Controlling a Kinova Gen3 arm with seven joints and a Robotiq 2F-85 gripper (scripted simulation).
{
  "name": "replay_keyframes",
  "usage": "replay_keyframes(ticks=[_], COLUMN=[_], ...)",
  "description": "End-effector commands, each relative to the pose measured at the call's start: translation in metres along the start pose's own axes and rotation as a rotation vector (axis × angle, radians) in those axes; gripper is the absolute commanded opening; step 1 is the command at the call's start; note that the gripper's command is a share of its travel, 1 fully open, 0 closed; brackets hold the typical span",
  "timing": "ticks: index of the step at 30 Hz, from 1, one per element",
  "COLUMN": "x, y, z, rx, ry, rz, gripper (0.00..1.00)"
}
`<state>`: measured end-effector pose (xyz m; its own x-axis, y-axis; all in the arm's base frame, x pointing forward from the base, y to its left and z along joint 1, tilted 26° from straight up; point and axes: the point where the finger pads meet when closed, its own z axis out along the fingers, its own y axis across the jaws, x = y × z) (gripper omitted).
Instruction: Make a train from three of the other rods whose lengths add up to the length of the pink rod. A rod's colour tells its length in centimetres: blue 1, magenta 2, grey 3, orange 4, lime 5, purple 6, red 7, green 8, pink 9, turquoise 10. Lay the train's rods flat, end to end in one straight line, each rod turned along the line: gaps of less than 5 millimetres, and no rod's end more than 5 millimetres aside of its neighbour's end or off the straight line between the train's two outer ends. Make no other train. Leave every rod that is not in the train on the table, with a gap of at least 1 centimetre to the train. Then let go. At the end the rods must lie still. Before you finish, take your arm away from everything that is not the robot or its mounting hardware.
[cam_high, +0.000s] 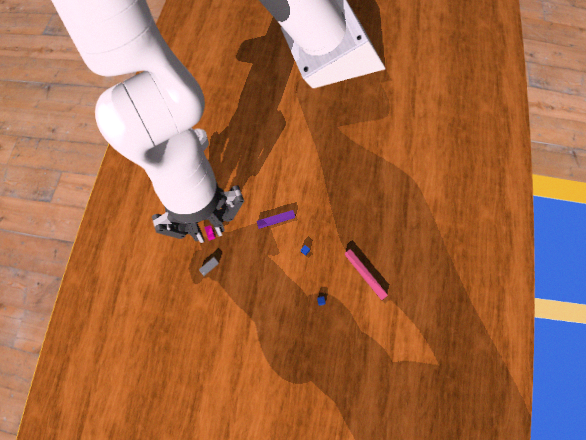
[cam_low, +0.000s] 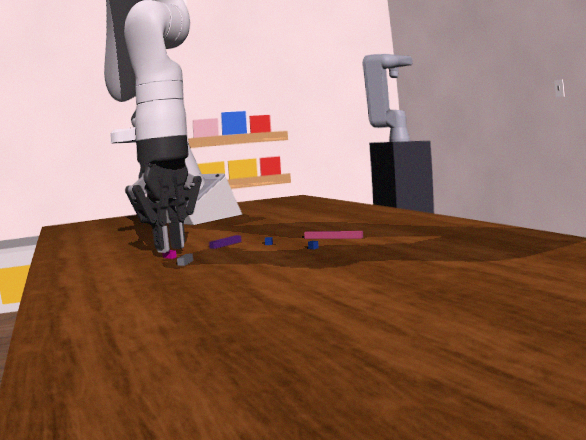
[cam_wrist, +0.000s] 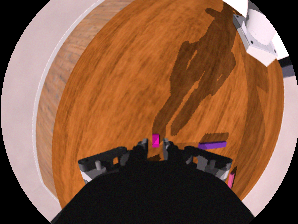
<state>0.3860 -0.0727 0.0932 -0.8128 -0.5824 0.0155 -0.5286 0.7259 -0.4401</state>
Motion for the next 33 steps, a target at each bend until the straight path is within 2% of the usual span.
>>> replay_keyframes(ticks=[1,8,33], x=[0.0016,0.0016,0.0016], y=[0.0003,0.0003,0.0003], z=[0.0038,0.0089,0.0098], rx=[0.0,0.0,0.0], ry=[0.006,0.006,0.006], rz=[-0.001,-0.001,-0.001], gripper=[0.24,0.24,0.24])
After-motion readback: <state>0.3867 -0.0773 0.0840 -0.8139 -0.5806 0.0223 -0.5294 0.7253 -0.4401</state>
